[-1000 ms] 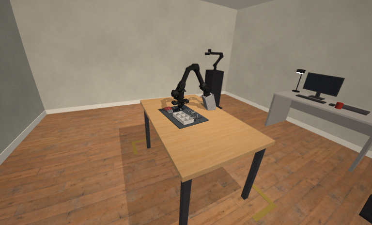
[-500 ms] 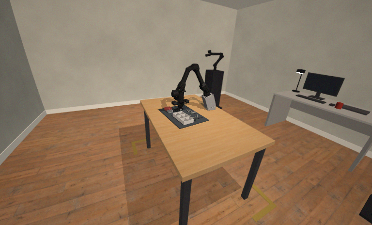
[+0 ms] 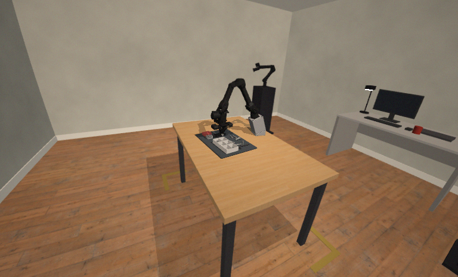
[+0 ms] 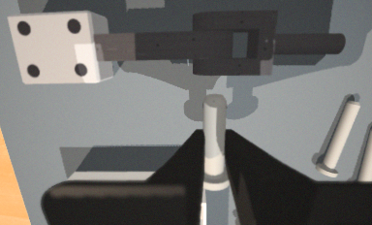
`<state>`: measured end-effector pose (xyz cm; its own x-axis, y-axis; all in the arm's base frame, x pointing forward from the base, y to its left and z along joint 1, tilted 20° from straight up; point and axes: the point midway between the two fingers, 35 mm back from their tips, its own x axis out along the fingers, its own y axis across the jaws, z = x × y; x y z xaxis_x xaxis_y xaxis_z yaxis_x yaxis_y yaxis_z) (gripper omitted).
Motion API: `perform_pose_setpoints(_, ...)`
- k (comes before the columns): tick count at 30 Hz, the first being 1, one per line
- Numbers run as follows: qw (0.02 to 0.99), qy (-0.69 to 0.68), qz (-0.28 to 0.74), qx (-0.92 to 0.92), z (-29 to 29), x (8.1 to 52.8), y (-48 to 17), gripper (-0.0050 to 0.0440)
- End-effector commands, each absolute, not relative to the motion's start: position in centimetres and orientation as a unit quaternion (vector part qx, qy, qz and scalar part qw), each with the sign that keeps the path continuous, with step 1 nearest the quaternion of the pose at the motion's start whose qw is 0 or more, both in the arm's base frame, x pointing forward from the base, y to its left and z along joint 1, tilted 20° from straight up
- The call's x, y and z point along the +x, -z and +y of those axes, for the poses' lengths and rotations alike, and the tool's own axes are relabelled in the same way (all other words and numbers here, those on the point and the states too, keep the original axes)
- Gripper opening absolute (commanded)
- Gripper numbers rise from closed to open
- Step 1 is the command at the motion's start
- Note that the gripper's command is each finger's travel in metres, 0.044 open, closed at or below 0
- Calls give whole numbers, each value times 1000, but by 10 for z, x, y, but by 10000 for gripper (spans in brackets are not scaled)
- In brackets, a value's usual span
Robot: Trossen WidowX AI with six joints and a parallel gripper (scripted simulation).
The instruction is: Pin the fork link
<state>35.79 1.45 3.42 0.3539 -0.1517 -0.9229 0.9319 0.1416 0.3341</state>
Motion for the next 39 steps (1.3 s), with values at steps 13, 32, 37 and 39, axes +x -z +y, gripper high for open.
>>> perform_pose_setpoints(13,651,416,382,508,15,359,-36,-50)
perform_pose_setpoints(32,650,417,384,506,14,361,-28,-50)
perform_pose_setpoints(37,650,417,384,506,13,363,-23,-50)
perform_pose_setpoints(39,651,416,384,506,13,364,-21,-50)
